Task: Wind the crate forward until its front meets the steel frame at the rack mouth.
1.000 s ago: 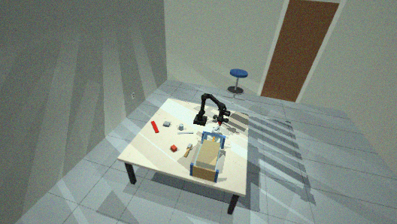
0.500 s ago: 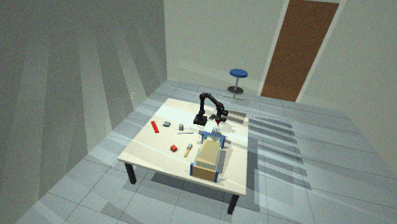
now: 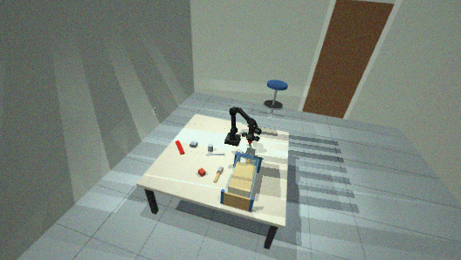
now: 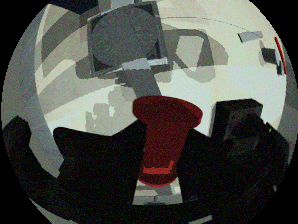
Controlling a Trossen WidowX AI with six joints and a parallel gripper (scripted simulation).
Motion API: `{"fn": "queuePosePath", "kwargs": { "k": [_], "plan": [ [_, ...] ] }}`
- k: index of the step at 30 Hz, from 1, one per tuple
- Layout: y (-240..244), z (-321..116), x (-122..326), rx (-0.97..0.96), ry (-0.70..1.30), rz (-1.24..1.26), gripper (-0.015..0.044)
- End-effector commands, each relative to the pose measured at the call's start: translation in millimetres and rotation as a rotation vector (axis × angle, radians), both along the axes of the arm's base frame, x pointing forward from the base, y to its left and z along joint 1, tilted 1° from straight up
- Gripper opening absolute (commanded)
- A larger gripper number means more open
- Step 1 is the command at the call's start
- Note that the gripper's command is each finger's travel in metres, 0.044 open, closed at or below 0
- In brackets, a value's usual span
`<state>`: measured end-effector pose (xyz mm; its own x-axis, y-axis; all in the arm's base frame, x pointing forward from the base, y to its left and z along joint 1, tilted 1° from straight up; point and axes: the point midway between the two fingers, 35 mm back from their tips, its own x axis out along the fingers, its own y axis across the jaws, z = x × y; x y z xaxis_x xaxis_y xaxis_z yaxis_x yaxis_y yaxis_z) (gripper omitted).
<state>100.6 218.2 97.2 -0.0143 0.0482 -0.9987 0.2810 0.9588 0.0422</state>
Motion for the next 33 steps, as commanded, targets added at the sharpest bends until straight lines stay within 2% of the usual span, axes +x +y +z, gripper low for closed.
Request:
{"fn": "queuePosePath", "kwargs": {
  "k": [1,33],
  "plan": [
    [-19,-2,6,-0.039,-0.011,-0.019,0.0000],
    [-57,-3,37,-0.043,-0.014,-0.019,0.0000]
  ]
}}
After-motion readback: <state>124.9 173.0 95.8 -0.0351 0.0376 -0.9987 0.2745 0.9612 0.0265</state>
